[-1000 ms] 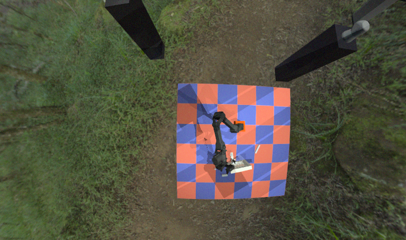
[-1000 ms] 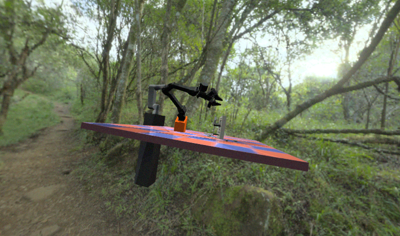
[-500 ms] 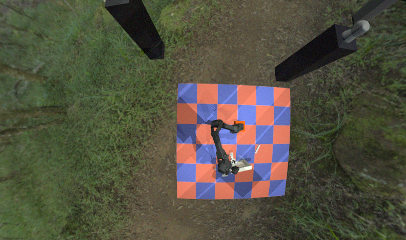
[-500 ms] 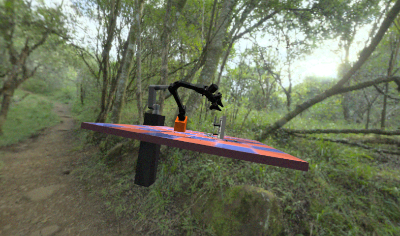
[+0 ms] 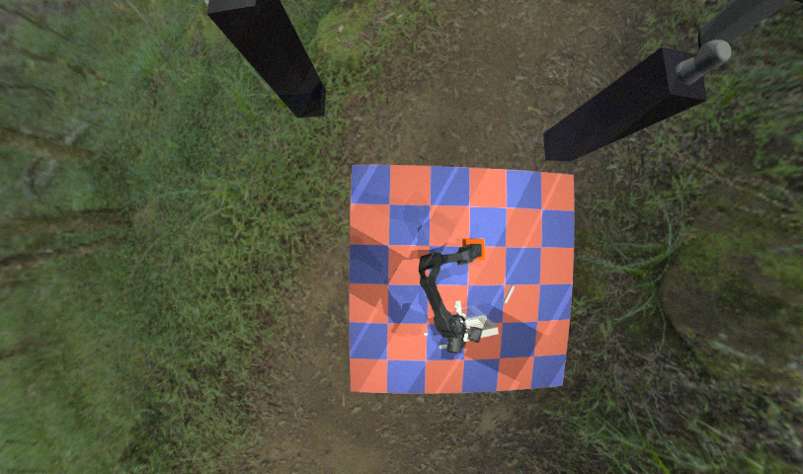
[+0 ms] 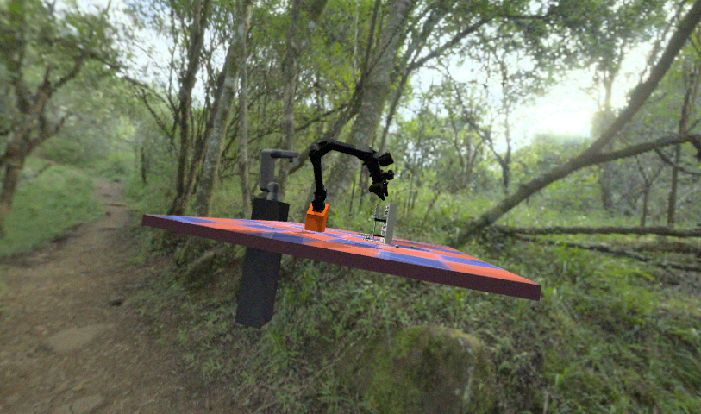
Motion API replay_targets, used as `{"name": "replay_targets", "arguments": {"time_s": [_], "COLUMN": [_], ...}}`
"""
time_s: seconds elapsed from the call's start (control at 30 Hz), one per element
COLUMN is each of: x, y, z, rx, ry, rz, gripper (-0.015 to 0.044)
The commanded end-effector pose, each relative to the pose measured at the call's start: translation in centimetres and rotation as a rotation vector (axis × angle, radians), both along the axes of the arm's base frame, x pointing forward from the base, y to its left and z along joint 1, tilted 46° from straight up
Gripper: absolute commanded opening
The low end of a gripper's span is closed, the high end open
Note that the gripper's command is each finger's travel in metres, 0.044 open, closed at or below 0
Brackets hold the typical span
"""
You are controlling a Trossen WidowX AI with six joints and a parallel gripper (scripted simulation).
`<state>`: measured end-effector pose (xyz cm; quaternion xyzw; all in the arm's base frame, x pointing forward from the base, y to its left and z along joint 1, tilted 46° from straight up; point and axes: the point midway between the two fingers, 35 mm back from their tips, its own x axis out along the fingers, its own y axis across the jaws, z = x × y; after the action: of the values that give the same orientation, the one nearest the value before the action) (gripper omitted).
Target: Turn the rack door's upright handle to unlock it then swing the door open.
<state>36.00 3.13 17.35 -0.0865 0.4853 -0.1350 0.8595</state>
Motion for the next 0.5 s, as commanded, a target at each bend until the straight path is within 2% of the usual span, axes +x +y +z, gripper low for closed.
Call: {"name": "replay_targets", "arguments": {"time_s": [0.0,0.47], "x": [-0.3,-1.7], "y": [0.2,0.8], "z": [-1.0,-2.7], "rx": [-0.059,-0.315], "ry": [0.089,0.387], "rz": [-0.013,-0.01], "gripper": [0.0297,0.0297]}}
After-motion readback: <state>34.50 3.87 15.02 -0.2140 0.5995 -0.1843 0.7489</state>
